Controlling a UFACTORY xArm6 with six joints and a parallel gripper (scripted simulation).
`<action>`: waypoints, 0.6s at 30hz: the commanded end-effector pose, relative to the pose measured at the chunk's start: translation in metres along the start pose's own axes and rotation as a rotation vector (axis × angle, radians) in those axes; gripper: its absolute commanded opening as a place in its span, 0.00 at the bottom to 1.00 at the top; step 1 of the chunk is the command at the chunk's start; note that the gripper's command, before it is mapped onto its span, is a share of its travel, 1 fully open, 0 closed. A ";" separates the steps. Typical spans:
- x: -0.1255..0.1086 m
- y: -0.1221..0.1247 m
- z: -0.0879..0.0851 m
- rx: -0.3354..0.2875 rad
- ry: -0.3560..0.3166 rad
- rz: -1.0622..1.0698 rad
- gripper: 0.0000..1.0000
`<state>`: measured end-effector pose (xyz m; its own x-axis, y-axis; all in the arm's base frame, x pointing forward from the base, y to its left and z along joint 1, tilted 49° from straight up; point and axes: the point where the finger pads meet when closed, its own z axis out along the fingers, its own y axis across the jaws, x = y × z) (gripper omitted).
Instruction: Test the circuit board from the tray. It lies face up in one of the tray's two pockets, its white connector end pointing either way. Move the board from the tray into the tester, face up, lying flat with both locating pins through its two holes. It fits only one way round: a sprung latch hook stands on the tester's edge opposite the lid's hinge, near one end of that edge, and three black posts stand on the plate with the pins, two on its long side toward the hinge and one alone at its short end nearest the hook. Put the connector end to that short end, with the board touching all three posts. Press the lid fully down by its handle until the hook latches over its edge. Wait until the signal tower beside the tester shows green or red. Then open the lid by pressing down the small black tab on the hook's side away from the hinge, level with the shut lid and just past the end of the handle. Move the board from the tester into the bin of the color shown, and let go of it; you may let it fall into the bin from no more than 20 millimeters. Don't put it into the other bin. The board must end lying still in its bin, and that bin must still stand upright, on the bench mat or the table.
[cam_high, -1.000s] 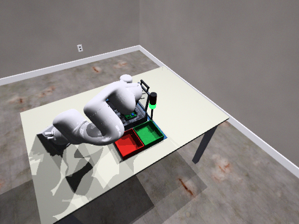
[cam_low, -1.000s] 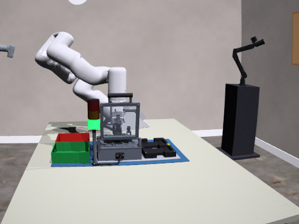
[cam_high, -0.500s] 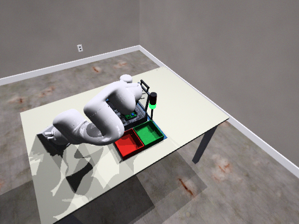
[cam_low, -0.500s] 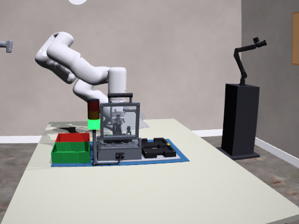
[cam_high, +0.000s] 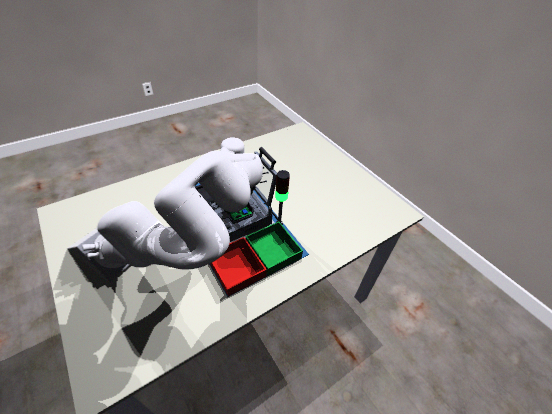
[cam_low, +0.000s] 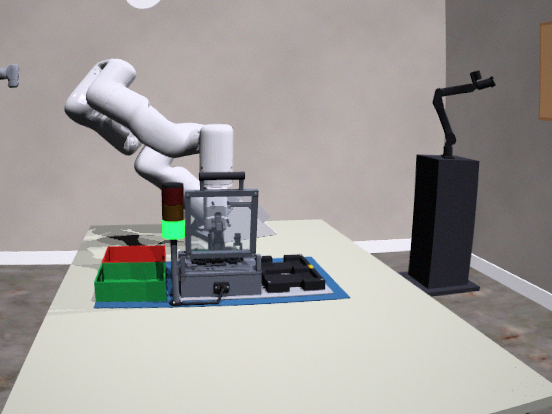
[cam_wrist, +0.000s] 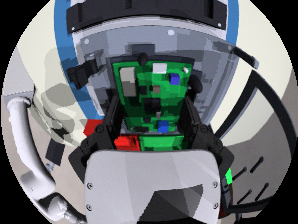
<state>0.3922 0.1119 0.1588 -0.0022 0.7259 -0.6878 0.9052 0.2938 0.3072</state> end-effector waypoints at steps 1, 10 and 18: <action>0.000 0.001 -0.001 -0.002 0.002 0.001 0.81; 0.000 0.001 -0.001 -0.002 0.002 0.001 0.81; 0.000 0.001 -0.001 -0.002 0.002 0.001 0.79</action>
<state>0.3922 0.1120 0.1589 -0.0021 0.7261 -0.6876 0.9050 0.2939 0.3075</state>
